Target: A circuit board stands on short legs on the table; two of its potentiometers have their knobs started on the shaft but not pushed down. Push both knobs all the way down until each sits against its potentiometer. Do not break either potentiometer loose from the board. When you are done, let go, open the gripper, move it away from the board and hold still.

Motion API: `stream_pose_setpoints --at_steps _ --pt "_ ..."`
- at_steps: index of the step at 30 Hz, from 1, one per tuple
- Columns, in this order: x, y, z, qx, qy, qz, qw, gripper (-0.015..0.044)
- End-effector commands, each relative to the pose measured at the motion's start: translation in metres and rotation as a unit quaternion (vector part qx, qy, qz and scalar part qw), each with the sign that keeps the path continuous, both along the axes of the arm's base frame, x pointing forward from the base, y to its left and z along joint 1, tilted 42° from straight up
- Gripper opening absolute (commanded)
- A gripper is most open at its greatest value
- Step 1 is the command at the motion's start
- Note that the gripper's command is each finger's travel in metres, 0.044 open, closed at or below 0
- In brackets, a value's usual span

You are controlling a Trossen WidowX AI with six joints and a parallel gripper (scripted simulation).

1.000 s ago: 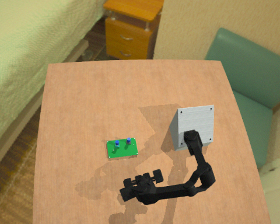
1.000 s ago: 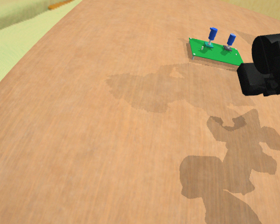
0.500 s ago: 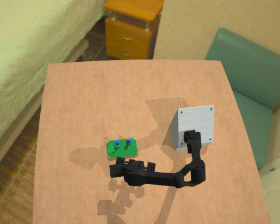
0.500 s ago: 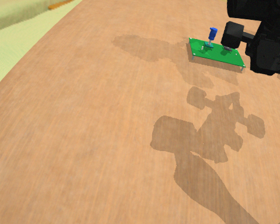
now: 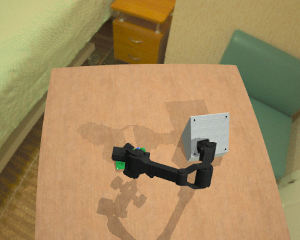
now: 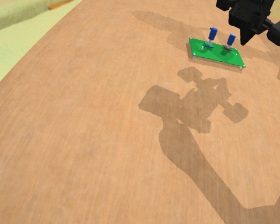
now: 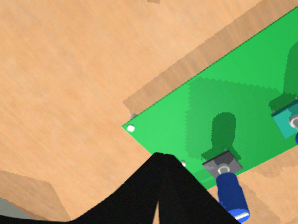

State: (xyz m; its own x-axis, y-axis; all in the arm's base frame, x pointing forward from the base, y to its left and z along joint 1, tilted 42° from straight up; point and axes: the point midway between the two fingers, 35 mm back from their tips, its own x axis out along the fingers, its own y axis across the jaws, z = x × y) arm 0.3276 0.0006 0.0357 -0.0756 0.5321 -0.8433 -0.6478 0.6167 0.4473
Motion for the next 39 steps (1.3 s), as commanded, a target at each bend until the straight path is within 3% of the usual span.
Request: stream_pose_setpoints --at_steps 1,16,39 --pt "0.000 -0.019 -0.008 0.016 0.030 -0.064 0.997 0.0000" --pt "-0.010 -0.085 -0.031 0.070 0.114 -0.267 0.954 0.0000" --pt "-0.007 -0.064 -0.055 0.071 0.115 -0.269 0.954 0.0000"
